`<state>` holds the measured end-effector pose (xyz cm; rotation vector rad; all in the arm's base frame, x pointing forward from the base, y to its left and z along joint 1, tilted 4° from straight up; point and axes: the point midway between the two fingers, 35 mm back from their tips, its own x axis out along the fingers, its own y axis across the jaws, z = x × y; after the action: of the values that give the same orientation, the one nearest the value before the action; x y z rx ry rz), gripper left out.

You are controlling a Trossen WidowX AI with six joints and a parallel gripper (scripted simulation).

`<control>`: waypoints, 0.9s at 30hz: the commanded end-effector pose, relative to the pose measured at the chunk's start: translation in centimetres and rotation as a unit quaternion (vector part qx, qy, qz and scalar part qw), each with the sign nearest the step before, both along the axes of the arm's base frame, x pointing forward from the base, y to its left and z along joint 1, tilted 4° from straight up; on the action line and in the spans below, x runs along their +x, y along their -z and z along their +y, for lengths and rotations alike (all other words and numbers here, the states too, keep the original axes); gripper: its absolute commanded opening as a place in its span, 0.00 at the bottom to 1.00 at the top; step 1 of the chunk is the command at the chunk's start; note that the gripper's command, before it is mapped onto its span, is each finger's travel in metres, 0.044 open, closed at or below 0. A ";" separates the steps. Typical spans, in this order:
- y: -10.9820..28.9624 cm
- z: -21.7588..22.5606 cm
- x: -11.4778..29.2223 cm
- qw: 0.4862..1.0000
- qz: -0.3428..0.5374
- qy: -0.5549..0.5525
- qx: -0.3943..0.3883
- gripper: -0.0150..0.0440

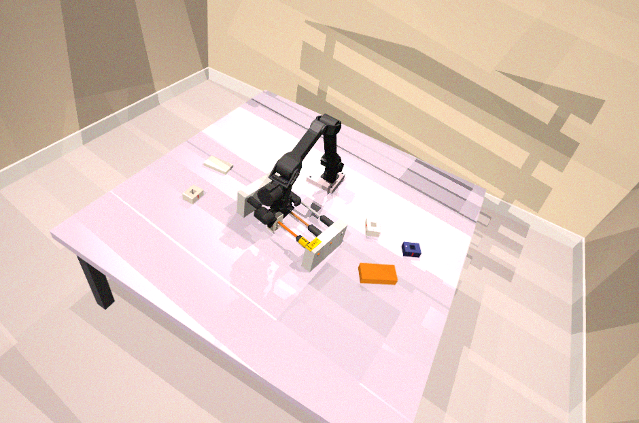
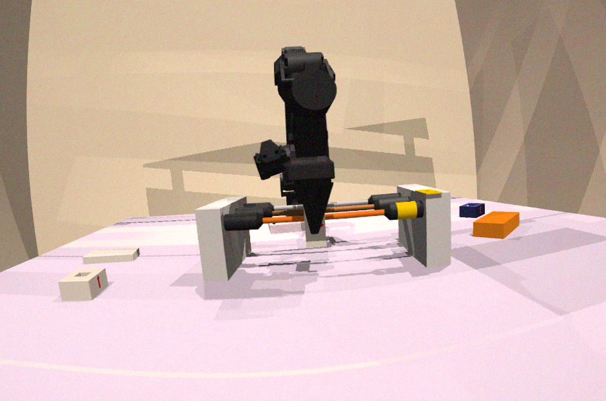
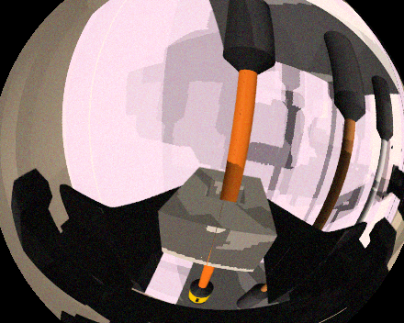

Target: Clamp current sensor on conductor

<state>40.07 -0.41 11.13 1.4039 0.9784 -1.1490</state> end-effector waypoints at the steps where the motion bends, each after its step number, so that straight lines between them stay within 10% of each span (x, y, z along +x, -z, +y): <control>1: 0.0 0.0 0.0 1.000 0.000 0.000 0.000 0.55; 15: -0.2 0.0 0.0 1.000 -0.018 0.000 -0.003 0.25; 27: 0.0 0.0 0.2 1.000 -0.018 -0.001 -0.001 0.25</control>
<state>40.15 -0.37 11.12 1.4168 0.9536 -1.1209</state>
